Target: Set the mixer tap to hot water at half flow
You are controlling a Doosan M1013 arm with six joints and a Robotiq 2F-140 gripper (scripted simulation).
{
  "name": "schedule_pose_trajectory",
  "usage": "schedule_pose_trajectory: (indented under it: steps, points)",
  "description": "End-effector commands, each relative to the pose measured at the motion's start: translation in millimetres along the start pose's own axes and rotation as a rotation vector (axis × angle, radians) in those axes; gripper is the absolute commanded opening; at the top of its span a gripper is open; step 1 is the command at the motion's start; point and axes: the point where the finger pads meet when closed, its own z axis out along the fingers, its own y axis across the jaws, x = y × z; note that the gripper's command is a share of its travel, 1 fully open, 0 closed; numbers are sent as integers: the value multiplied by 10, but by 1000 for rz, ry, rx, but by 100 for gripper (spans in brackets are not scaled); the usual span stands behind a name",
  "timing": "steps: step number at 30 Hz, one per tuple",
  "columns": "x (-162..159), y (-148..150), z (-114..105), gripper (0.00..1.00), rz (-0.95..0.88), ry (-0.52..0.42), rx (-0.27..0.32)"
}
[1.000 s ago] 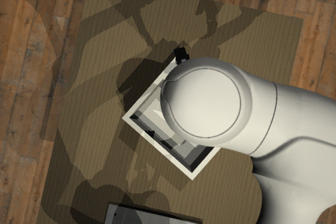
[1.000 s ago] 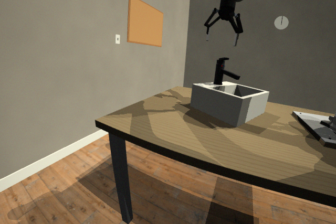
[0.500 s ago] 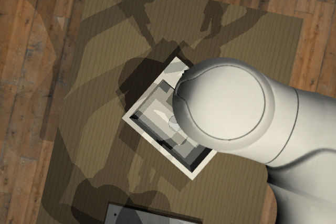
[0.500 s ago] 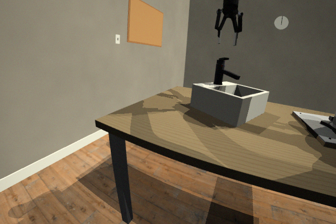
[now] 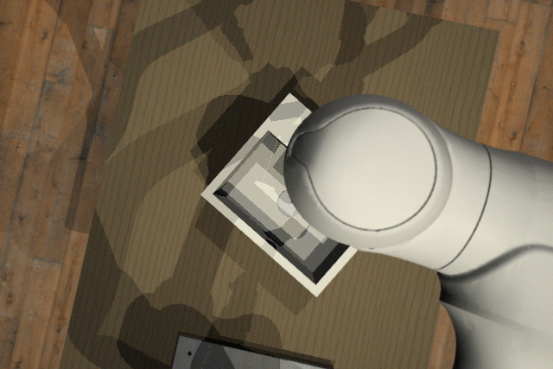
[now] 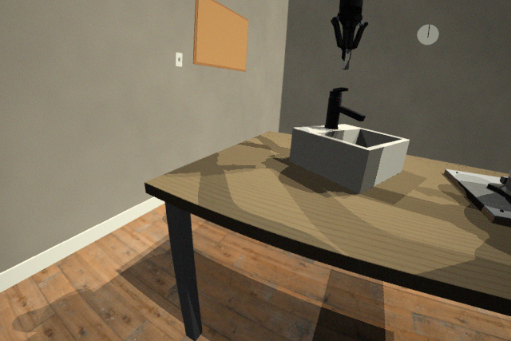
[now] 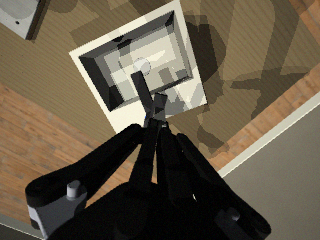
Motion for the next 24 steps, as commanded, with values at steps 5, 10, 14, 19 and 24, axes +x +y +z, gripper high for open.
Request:
schedule_pose_trajectory:
  steps: [5,10,14,19,24]
  points:
    - [0,-1,-1,0,0,0,0]
    - [0,-1,-1,0,0,0,0]
    - [0,-1,-1,0,0,0,0]
    - [0,-1,-1,0,0,0,0]
    - [0,-1,-1,38,0,0,0]
